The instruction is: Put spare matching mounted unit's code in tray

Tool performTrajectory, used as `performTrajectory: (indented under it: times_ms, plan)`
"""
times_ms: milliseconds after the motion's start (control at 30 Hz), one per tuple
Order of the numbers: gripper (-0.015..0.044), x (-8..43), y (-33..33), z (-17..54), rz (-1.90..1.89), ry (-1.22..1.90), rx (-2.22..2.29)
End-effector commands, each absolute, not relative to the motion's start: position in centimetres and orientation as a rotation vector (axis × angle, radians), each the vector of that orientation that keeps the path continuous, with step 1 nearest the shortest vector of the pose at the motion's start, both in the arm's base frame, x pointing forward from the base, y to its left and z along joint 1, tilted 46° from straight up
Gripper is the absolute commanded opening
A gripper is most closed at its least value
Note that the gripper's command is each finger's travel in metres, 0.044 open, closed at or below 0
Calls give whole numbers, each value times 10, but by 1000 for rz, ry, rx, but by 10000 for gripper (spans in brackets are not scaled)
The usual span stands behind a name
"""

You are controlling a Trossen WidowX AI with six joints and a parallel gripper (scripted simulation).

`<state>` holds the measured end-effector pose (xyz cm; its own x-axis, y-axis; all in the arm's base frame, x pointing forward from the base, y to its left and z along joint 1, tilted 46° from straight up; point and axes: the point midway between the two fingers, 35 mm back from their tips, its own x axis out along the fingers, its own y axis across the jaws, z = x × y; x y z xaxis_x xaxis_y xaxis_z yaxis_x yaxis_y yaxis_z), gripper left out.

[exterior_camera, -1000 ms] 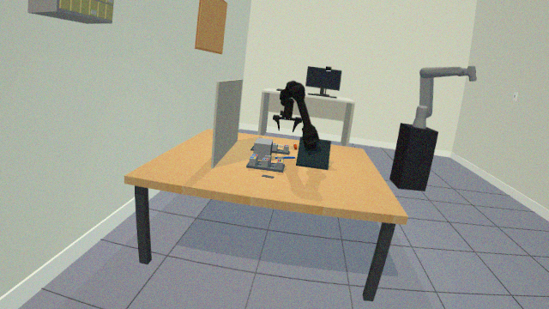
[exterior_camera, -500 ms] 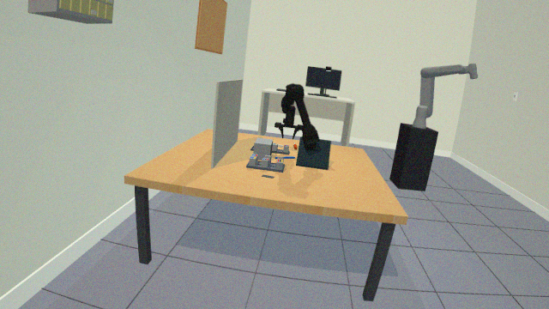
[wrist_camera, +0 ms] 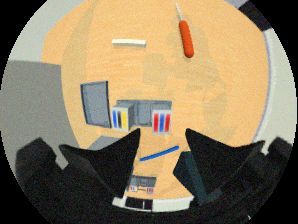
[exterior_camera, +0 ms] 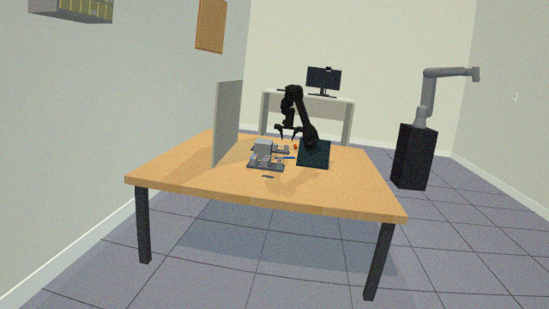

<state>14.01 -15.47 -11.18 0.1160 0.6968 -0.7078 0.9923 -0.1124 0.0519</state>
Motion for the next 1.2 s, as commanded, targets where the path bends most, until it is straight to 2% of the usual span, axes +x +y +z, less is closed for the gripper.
performTrajectory:
  times_ms: [0, 1167]
  plan:
    - [300, 141, -149, -116, -727, 1634, 1879]
    - [300, 147, -107, -156, -723, 1635, 1881]
